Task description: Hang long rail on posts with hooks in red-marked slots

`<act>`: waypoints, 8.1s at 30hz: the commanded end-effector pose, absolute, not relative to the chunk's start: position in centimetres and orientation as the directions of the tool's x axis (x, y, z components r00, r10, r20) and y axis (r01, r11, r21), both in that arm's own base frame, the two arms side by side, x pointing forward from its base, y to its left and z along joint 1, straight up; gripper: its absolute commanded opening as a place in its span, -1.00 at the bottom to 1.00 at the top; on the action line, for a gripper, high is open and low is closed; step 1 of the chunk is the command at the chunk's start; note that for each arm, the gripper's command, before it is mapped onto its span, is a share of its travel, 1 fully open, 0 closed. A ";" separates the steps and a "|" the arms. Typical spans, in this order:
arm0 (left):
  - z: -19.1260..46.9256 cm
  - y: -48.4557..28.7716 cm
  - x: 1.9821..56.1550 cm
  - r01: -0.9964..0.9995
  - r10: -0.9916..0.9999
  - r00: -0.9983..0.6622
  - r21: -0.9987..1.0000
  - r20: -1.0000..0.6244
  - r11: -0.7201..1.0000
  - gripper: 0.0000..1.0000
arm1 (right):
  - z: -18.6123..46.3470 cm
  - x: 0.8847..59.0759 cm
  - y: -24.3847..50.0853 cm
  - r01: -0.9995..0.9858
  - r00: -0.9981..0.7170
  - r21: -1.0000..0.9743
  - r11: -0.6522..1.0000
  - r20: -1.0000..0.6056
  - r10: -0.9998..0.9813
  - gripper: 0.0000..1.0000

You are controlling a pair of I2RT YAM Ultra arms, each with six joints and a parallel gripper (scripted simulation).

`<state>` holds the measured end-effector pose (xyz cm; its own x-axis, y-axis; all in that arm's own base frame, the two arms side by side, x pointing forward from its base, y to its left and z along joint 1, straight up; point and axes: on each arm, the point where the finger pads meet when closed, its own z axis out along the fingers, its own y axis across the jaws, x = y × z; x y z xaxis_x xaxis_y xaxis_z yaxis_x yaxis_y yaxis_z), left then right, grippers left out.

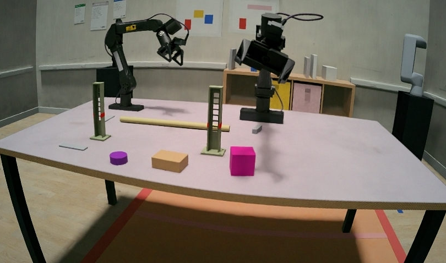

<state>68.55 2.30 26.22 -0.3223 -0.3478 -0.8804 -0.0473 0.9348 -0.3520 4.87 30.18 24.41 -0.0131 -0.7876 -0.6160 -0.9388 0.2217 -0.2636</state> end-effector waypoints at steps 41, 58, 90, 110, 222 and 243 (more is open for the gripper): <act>22.4 -22.5 59.5 0.276 -0.152 -0.140 -0.186 -0.978 0.943 1.00 | 25.5 19.9 23.4 -0.579 -0.010 -0.283 0.764 -0.935 -0.353 1.00; 13.9 -23.9 45.4 0.221 -0.152 -0.103 -0.171 -0.983 0.960 1.00 | 24.2 28.8 17.2 -0.244 0.107 -0.129 0.961 -0.989 -0.106 1.00; 9.0 -12.7 35.7 0.013 -0.091 -0.135 -0.093 -0.987 0.996 1.00 | 20.2 35.5 13.7 -0.017 0.120 -0.067 0.998 -0.991 -0.064 1.00; 5.2 -14.4 37.0 0.115 0.132 -0.303 0.101 -0.944 0.988 -0.04 | 18.6 35.9 14.6 -0.053 0.061 -0.149 0.987 -0.987 -0.146 -0.04; -2.1 -19.5 22.2 0.965 1.000 -0.029 -0.260 -0.008 0.026 -0.04 | 0.7 22.2 19.6 -0.966 0.063 0.252 -0.064 -0.013 -0.998 -0.04; -1.7 -19.4 22.4 0.967 1.000 -0.026 -0.253 -0.005 0.024 -0.04 | 0.9 22.6 19.4 -0.966 0.064 0.249 -0.064 -0.007 -0.998 -0.41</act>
<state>22.45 -19.20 -1.71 -0.0249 0.9997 -0.0008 0.9672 0.0239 -0.2529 22.50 19.11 0.71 0.0609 -0.9981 0.0026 -0.9639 -0.0582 0.2599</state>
